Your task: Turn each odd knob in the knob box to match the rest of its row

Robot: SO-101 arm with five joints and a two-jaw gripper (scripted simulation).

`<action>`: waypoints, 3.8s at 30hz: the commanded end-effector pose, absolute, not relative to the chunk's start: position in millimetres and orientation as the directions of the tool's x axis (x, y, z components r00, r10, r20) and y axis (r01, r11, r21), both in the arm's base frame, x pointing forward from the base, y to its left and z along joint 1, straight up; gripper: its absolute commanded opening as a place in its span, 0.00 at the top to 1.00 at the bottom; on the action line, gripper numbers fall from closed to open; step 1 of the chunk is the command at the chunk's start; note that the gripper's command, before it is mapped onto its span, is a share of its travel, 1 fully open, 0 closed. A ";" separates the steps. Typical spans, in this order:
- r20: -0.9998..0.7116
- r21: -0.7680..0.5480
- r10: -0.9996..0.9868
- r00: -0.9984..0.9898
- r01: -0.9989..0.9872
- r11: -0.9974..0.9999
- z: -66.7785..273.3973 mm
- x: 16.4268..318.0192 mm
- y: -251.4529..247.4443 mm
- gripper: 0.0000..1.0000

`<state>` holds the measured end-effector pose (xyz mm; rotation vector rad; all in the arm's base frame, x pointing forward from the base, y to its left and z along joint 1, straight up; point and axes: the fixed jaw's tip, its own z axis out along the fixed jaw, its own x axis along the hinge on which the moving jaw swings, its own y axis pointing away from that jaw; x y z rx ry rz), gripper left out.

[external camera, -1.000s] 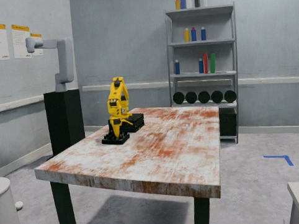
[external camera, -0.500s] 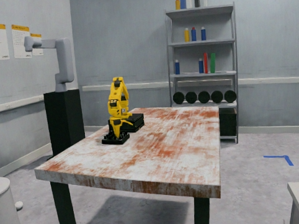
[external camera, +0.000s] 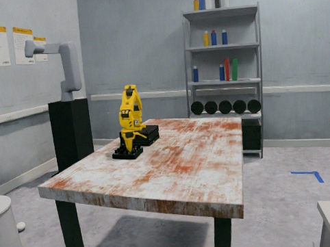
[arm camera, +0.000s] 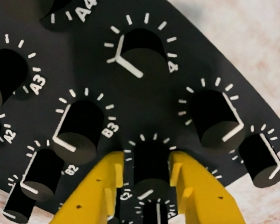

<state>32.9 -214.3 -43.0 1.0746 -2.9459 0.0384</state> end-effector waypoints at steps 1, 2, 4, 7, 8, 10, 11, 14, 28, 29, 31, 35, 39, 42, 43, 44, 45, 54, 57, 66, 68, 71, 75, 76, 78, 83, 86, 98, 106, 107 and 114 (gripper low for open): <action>0.001 -0.002 -0.645 -0.765 -0.645 0.765 -46.1 32.6 -209.3 0.90; 0.001 -0.002 -0.645 -0.765 -0.645 0.765 -45.8 32.7 -209.3 0.90; 0.001 -0.002 -0.645 -0.765 -0.645 0.765 -45.5 32.8 -209.5 0.90; 0.001 -0.002 -0.645 -0.765 -0.645 0.765 -45.3 32.9 -209.6 0.90; 0.001 -0.002 -0.645 -0.765 -0.645 0.765 -45.3 32.9 -209.6 0.90; 0.001 -0.002 -0.645 -0.765 -0.645 0.765 -45.3 32.9 -209.6 0.90; 0.001 -0.002 -0.645 -0.765 -0.645 0.765 -45.3 32.9 -209.6 0.90; 0.001 -0.002 -0.645 -0.765 -0.645 0.765 -45.3 33.1 -209.8 0.90; 0.001 -0.002 -0.645 -0.765 -0.645 0.765 -45.3 34.5 -211.5 0.90; 0.001 -0.002 -0.645 -0.765 -0.645 0.765 -45.3 34.5 -211.5 0.90; 0.001 -0.002 -0.645 -0.765 -0.645 0.765 -45.3 34.5 -211.5 0.91; 0.001 -0.002 -0.645 -0.765 -0.645 0.765 -45.3 34.5 -211.5 0.91; 0.001 -0.002 -0.645 -0.765 -0.645 0.765 -45.3 34.5 -211.5 0.93; 0.001 -0.002 -0.645 -0.765 -0.645 0.765 -45.3 34.5 -211.5 0.95; 0.001 -0.002 -0.645 -0.765 -0.645 0.765 -45.3 34.5 -211.5 0.95; 0.001 -0.002 -0.645 -0.765 -0.645 0.765 -45.3 34.5 -211.5 0.95; 0.001 -0.002 -0.645 -0.765 -0.645 0.765 -45.3 34.5 -211.5 0.95; 0.001 -0.002 -0.645 -0.765 -0.645 0.765 -45.3 34.5 -211.5 0.99; 0.001 -0.002 -0.645 -0.765 -0.645 0.765 -45.3 34.5 -211.5 0.99; 0.001 -0.002 -0.576 -0.818 -0.576 0.818 -45.3 34.9 -211.2 0.99; 0.001 -0.002 -0.547 -0.837 -0.547 0.837 -45.3 35.0 -211.1 0.99; 0.001 -0.002 -0.502 -0.865 -0.502 0.865 -45.3 35.3 -210.9 0.99; 0.001 -0.002 -0.441 -0.898 -0.441 0.898 -45.3 35.7 -210.7 0.99; 0.001 -0.002 -0.425 -0.905 -0.425 0.905 -45.3 35.7 -210.7 0.99; 0.001 -0.002 -0.425 -0.905 -0.425 0.905 -45.3 35.7 -210.7 0.99; 0.000 -0.002 -0.344 -0.939 -0.344 0.939 -45.3 36.2 -210.5 0.99; 0.000 -0.002 -0.295 -0.956 -0.295 0.956 -45.3 36.5 -210.4 0.99; 0.000 -0.002 -0.124 -0.992 -0.124 0.992 -45.3 37.5 -210.2 0.99; 0.000 -0.002 0.015 -1.000 0.015 1.000 -45.3 38.3 -210.1 0.99; 0.000 -0.002 0.033 -0.999 0.033 0.999 -45.3 38.4 -210.1 0.99; -0.001 -0.002 0.120 -0.993 0.120 0.993 -45.3 38.9 -210.2 0.99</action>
